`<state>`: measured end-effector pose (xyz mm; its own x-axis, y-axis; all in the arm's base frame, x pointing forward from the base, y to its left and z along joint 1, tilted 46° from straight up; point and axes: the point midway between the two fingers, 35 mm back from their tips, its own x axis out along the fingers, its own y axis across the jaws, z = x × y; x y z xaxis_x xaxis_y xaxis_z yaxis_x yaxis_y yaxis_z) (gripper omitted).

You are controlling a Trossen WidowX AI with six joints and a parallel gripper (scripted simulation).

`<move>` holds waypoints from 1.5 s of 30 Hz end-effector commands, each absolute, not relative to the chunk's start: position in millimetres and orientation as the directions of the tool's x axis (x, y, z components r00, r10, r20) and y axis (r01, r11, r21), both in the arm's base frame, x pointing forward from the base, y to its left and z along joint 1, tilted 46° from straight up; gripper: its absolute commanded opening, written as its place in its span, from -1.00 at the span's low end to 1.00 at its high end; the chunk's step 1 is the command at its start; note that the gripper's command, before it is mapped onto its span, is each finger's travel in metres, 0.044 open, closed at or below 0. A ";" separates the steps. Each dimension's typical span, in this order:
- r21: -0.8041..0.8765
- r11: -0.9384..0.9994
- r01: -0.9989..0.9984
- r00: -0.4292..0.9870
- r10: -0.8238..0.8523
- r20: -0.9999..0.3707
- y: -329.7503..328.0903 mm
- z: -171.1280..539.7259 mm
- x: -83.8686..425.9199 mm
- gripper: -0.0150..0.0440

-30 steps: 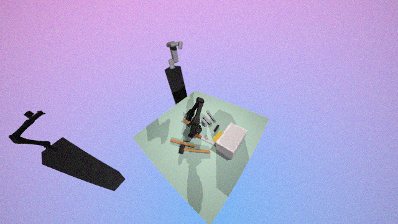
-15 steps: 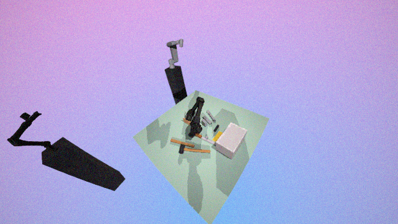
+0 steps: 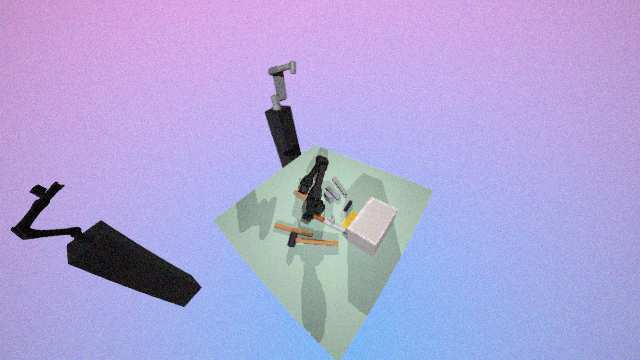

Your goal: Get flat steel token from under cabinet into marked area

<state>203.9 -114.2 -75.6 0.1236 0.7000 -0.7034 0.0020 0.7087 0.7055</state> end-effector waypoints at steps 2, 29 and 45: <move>0.706 0.709 0.002 0.124 0.700 -0.703 -114.2 -75.6 203.9 0.07; 0.702 0.712 -0.002 0.125 0.697 -0.706 -115.8 -73.7 220.5 -0.49; 0.701 0.713 -0.005 0.126 0.696 -0.707 -117.4 -70.3 245.0 -0.49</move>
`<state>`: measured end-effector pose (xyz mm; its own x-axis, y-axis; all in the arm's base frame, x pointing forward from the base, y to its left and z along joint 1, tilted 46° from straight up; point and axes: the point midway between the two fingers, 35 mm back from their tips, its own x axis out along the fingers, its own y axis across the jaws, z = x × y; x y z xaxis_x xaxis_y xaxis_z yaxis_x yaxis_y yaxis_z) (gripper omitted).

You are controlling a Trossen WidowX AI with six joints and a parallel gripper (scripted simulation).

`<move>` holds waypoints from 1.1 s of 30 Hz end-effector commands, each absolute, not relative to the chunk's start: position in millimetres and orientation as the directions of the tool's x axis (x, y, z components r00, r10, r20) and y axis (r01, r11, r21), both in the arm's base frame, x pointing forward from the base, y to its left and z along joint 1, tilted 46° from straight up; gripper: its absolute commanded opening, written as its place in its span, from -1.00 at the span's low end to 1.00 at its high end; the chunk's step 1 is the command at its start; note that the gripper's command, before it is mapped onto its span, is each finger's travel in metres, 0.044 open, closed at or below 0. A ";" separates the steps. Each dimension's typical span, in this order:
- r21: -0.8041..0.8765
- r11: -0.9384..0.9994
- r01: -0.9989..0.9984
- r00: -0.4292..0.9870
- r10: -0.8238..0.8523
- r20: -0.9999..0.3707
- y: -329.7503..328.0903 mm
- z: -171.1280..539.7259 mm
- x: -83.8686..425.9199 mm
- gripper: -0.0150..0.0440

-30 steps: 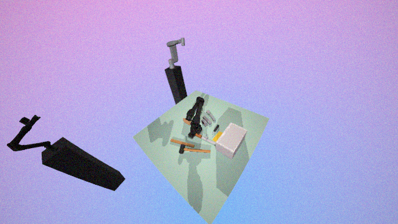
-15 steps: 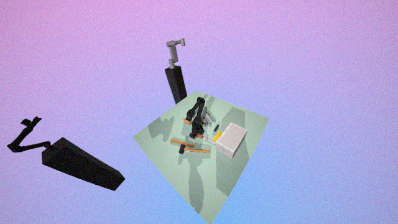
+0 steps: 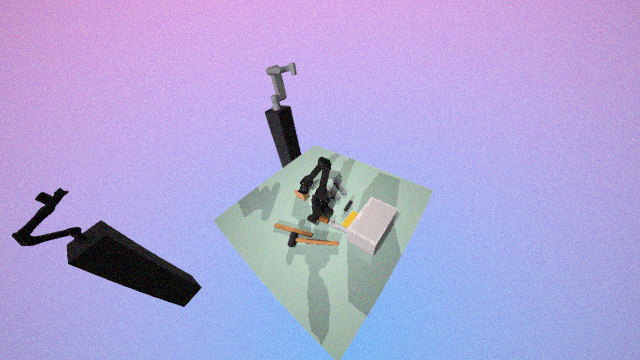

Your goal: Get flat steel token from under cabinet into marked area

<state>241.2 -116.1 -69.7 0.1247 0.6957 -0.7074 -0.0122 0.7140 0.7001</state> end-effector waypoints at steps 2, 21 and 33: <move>0.701 0.713 -0.006 0.126 0.696 -0.707 -117.6 -69.9 247.8 -0.49; 0.701 0.713 -0.007 0.127 0.696 -0.707 -119.0 -66.0 273.8 -0.49; 0.701 0.713 -0.008 0.128 0.696 -0.707 -119.9 -63.8 289.1 -0.49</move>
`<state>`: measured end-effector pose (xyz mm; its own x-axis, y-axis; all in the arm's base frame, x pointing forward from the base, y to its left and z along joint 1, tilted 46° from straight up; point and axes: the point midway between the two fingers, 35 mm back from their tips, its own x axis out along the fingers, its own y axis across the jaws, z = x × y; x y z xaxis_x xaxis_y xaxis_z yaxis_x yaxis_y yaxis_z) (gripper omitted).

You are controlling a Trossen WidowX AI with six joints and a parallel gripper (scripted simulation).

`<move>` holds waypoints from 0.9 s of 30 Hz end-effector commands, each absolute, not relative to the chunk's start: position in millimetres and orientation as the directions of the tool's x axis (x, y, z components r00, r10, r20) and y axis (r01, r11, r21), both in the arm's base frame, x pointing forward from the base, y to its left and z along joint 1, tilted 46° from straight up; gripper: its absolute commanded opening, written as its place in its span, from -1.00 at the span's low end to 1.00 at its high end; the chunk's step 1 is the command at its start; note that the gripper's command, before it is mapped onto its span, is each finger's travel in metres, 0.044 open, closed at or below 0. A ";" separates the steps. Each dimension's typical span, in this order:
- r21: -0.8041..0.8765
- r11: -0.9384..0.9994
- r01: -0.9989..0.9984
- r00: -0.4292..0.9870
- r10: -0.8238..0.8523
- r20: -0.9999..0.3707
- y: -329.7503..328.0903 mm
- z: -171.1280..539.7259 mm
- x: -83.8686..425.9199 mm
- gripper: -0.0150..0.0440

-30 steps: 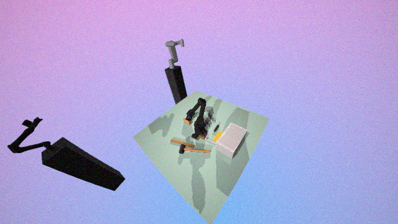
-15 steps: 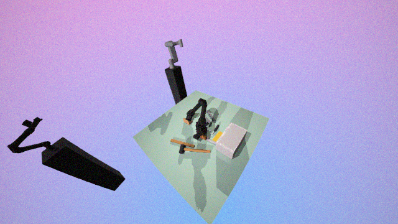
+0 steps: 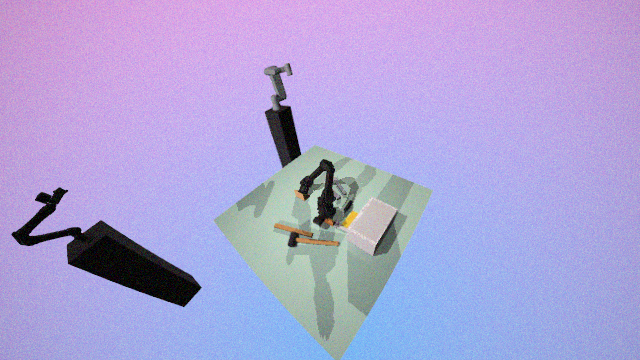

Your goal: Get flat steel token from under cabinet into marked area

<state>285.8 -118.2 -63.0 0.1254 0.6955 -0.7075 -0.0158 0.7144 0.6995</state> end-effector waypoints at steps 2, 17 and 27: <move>0.701 0.713 -0.008 0.128 0.696 -0.707 -120.0 -63.4 291.6 -0.49; 0.701 0.713 -0.009 0.129 0.696 -0.707 -121.0 -60.8 309.4 -0.49; 0.701 0.713 -0.009 0.129 0.696 -0.706 -121.7 -59.2 320.6 -0.49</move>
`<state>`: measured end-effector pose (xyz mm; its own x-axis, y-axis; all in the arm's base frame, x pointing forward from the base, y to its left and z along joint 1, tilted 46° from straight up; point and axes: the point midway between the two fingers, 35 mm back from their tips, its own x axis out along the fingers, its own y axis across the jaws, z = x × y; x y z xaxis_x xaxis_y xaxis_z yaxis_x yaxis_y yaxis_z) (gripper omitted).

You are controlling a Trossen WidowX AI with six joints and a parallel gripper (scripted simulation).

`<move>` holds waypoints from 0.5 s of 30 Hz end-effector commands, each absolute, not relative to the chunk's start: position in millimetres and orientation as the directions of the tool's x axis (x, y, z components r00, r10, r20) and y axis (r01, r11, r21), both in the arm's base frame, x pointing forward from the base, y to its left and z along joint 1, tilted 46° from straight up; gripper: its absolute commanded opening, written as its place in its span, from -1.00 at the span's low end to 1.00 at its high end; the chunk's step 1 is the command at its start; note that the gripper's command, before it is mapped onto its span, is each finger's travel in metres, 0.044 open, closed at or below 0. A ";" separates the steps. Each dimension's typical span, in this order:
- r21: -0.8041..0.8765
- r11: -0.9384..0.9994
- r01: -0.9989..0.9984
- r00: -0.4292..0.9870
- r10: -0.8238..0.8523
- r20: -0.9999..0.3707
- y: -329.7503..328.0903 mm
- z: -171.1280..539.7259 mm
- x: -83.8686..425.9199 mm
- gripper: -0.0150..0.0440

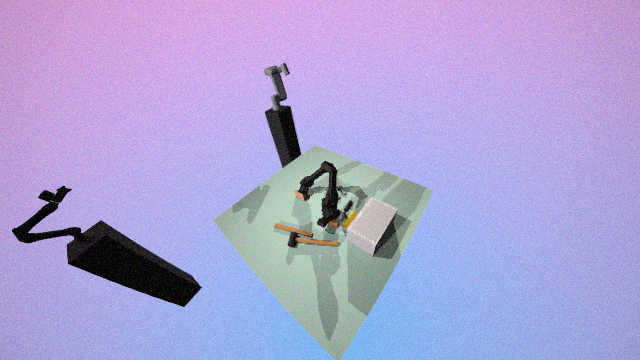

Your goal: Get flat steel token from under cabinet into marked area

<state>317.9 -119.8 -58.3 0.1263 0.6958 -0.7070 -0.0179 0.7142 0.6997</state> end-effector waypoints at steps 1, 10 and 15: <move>0.701 0.713 -0.009 0.129 0.696 -0.706 -121.7 -59.1 321.7 -0.49; 0.701 0.713 -0.010 0.130 0.696 -0.706 -122.4 -57.8 331.4 -0.49; 0.701 0.713 -0.010 0.130 0.696 -0.706 -122.7 -57.1 336.6 -0.49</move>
<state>334.0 -120.8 -56.1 0.1268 0.6959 -0.7068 -0.0185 0.7141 0.6998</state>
